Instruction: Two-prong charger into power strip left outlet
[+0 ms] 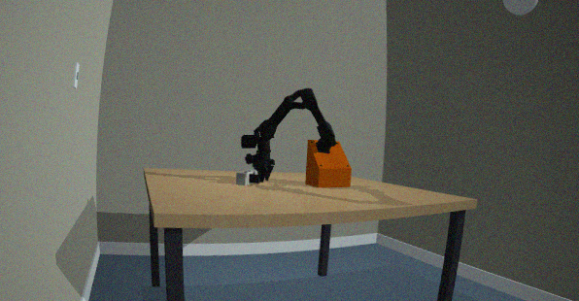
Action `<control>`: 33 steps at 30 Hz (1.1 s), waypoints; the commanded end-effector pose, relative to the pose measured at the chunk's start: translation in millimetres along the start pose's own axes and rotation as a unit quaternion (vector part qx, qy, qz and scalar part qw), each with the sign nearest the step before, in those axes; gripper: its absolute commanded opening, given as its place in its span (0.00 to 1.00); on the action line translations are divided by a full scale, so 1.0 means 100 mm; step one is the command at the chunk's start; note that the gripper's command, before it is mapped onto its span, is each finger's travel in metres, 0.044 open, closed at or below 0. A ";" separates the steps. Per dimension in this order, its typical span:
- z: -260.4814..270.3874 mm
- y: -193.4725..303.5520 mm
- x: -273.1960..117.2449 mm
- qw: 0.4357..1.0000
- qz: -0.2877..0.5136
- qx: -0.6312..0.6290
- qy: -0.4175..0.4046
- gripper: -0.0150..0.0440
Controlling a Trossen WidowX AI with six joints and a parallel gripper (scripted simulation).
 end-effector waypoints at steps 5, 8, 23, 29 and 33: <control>-0.01 0.10 0.01 1.000 0.001 0.003 -0.001 1.00; -0.01 0.13 0.01 1.000 0.001 0.003 -0.001 1.00; -0.02 0.19 -0.33 0.981 -0.181 0.051 0.037 1.00; -0.02 0.23 -0.69 0.935 -0.339 0.108 0.005 1.00; -0.02 0.23 -0.69 0.935 -0.339 0.108 0.005 1.00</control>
Point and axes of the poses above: the point midway between the two fingers, 35 mm back from their tips, its own x axis out along the fingers, its own z axis across the jaws, y = z × x, the point moved 3 cm from there along -x, back along the fingers, and after that the axes turned 4 degrees about x, right-handed, at the moved point
